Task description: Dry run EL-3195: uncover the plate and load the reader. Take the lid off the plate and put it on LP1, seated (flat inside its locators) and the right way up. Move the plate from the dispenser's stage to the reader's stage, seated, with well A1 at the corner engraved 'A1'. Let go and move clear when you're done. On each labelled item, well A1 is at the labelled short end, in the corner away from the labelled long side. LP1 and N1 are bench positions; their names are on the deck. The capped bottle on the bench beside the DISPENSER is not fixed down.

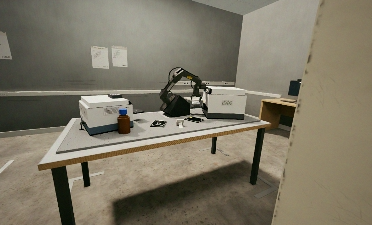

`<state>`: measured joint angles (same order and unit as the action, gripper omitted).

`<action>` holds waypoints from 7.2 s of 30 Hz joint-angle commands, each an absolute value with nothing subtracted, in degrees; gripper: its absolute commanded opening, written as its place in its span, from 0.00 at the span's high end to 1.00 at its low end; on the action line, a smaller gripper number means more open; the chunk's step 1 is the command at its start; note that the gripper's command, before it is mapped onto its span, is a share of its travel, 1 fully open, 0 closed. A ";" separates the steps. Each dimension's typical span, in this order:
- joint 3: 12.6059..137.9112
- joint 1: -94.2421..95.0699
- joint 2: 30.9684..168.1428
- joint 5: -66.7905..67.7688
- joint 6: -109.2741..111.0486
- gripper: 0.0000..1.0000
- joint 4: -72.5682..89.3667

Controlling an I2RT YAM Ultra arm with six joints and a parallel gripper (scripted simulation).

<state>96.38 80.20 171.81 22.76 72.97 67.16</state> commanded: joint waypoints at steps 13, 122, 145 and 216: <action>93.43 79.04 172.91 24.03 74.16 0.14 62.25; 90.54 77.99 172.24 24.70 75.04 0.00 58.39; 92.69 79.21 170.57 23.69 74.23 0.00 60.81; 107.87 84.31 169.43 19.70 70.79 0.00 79.04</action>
<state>105.78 83.02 170.45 20.93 71.26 76.93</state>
